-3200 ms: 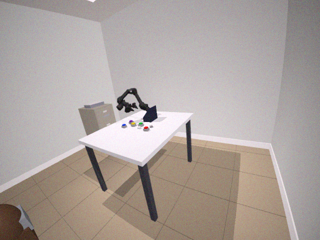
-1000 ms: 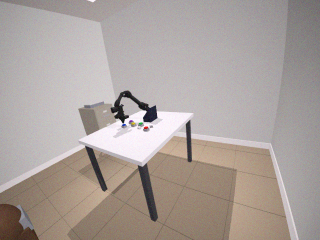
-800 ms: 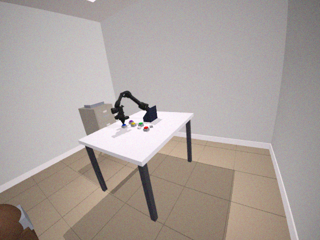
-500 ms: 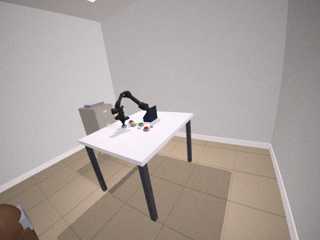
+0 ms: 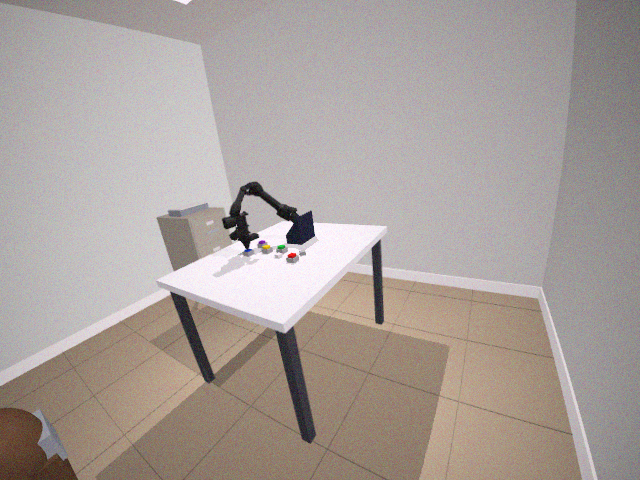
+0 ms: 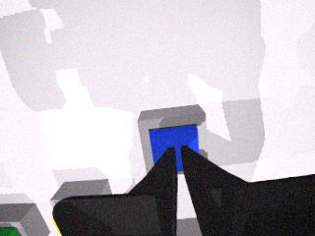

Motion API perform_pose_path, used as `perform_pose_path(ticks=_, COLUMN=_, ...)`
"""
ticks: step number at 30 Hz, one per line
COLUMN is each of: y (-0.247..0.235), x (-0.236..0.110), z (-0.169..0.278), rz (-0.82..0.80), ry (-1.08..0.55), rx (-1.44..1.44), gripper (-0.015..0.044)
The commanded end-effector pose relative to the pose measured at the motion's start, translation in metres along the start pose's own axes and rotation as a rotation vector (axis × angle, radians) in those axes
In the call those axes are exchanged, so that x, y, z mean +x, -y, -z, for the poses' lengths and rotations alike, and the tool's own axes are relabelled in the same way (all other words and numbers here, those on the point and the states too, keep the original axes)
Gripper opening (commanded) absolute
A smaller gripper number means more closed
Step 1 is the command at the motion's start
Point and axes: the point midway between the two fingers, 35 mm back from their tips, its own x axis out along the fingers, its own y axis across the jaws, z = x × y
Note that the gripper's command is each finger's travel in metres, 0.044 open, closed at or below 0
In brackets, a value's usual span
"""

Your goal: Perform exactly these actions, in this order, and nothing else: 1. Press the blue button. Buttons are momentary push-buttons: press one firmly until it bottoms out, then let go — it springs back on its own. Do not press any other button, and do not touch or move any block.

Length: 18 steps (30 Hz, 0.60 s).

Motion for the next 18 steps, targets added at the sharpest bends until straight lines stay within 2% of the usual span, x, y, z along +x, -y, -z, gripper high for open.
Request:
perform_pose_path(ticks=1, y=0.0, x=-0.002, z=0.0, rz=-0.001, ry=0.0, rx=0.0, gripper=0.002)
perform_pose_path(ticks=4, y=-0.001, x=-0.029, z=0.0, rz=-0.005, ry=-0.003, rx=-0.006, gripper=0.002)
perform_pose_path(ticks=8, y=-0.001, x=-0.031, z=0.0, rz=-0.006, ry=-0.004, rx=-0.007, gripper=0.002)
perform_pose_path(ticks=12, y=-0.025, x=-0.037, z=-0.007, rz=-0.021, ry=0.011, rx=-0.03, gripper=0.0125)
perform_pose_path(ticks=18, y=-0.111, x=-0.059, z=-0.022, rz=-0.074, ry=0.038, rx=-0.072, gripper=0.0283)
